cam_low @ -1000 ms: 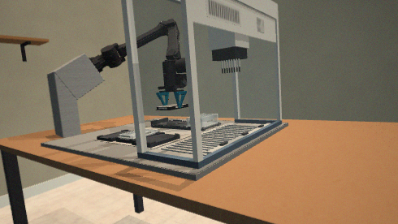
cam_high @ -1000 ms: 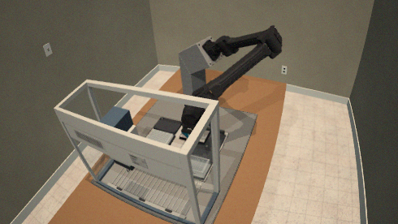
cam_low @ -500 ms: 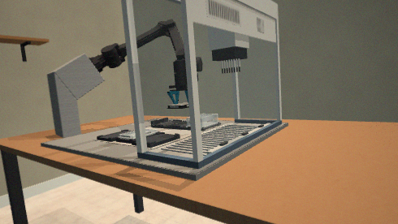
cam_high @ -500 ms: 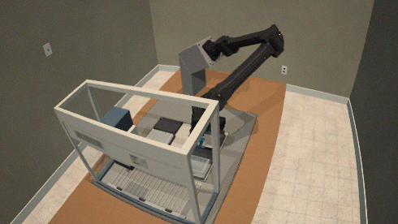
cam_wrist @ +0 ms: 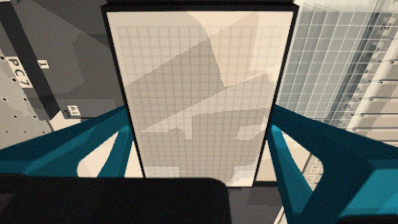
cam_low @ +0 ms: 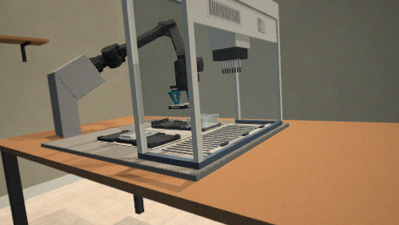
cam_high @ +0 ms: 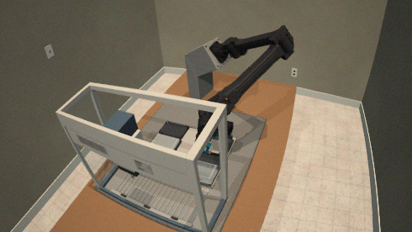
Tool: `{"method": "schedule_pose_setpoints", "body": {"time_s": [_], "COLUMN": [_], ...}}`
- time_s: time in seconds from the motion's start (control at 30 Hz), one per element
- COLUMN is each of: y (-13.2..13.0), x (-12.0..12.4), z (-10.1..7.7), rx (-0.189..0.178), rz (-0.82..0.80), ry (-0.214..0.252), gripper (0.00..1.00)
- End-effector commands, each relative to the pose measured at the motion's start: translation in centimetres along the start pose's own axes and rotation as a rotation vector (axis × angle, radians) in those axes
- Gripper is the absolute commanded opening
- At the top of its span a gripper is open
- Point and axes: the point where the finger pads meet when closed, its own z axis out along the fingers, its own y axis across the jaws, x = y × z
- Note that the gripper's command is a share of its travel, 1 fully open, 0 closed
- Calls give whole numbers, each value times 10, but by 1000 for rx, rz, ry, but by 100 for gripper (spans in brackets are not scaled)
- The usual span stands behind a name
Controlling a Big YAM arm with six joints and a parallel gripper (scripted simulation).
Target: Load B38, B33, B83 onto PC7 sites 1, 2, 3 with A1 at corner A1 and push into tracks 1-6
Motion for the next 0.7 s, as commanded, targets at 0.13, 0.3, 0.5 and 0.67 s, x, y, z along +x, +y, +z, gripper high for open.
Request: {"method": "schedule_pose_setpoints", "body": {"time_s": [0.13,0.3,0.5,0.67], "y": [-1,-2,6,7], "x": [2,3,4,4], "z": [-6,-6,20,33], "rx": [14,16,-9,-9], "rz": [3,0,10,10], "ry": [-1,-1,1,1], "gripper": [0,0,0,0]}}
